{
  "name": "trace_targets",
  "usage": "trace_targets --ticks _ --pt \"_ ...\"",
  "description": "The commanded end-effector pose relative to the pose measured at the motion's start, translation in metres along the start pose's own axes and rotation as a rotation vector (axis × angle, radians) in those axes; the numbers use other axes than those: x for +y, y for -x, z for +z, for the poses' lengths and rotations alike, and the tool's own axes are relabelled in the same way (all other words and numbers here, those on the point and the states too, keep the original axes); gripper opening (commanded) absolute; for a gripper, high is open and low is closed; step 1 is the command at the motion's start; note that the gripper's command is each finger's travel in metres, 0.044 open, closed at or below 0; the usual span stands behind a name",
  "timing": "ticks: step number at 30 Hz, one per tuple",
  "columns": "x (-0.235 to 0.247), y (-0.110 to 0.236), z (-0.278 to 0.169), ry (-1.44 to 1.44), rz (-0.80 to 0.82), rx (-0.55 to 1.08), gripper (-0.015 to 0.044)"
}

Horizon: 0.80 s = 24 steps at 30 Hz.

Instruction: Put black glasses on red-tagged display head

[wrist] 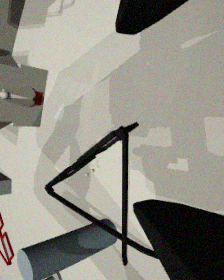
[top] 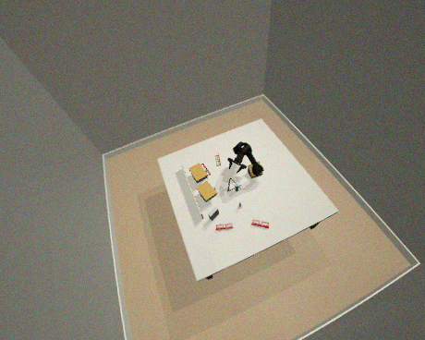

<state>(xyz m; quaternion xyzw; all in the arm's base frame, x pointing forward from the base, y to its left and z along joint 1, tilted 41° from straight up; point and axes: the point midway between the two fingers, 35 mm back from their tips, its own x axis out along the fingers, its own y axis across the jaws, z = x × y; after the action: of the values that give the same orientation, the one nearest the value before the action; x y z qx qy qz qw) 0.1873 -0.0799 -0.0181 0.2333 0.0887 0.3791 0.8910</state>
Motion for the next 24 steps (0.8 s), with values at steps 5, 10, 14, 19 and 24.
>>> trace_targets --ticks 5,10,14,19,24 --pt "0.0 0.0 0.0 0.0 0.0 0.0 0.044" --pt "0.001 -0.001 0.0 -0.028 0.011 0.016 0.0388" --pt "0.003 -0.008 0.002 -0.261 0.066 0.114 0.0282" --pt "0.006 -0.018 0.005 -0.61 0.088 0.286 0.02" --pt "0.009 -0.027 0.008 -0.935 0.029 0.474 0.02"
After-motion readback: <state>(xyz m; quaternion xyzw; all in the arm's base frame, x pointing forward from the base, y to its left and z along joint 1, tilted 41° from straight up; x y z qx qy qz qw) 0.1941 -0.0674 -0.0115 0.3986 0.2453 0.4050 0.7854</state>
